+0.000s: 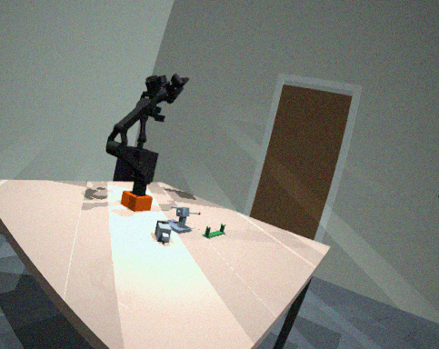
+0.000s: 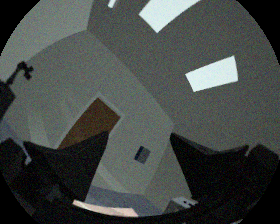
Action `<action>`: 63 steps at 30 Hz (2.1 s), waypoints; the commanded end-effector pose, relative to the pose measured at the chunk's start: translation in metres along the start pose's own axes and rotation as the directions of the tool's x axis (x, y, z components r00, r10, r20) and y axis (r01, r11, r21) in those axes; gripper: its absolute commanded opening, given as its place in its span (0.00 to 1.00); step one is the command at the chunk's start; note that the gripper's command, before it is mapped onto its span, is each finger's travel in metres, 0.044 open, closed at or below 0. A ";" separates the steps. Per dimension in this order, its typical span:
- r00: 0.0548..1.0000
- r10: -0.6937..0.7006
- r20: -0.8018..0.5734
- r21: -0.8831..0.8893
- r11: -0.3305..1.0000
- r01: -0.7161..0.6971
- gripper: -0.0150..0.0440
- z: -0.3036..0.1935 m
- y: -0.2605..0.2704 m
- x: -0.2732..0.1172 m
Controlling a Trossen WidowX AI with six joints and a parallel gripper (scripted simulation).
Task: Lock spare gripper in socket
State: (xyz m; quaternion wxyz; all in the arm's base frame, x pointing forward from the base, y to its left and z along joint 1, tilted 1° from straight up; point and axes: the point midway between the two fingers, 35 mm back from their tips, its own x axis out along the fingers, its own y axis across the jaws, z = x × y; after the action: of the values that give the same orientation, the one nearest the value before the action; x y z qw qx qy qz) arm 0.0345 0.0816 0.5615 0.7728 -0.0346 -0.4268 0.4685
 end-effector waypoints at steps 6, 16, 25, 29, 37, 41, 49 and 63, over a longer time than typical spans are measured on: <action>0.988 0.042 -0.147 -0.101 0.993 -0.057 0.76 -0.029 0.027 0.022; 0.825 0.099 -0.557 -0.268 0.918 -0.291 0.76 -0.139 0.070 0.057; 0.428 0.102 -0.898 -0.168 0.820 -0.547 0.76 -0.277 0.072 0.038; 0.203 0.107 -0.973 -0.037 0.798 -0.601 0.76 -0.332 0.061 0.008; -0.250 0.184 -0.951 0.294 0.792 -0.535 0.76 -0.413 0.032 -0.079; -0.437 0.267 -0.859 0.455 0.790 -0.412 0.76 -0.437 0.019 -0.131; -0.611 0.444 -0.656 0.643 0.752 -0.143 0.76 -0.450 0.007 -0.208; -0.612 0.448 -0.653 0.646 0.751 -0.139 0.76 -0.495 0.043 -0.249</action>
State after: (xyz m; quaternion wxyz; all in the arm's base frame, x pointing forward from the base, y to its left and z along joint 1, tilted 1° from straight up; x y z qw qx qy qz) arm 0.2968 0.0888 0.0777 0.5251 -0.4786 0.5164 0.4780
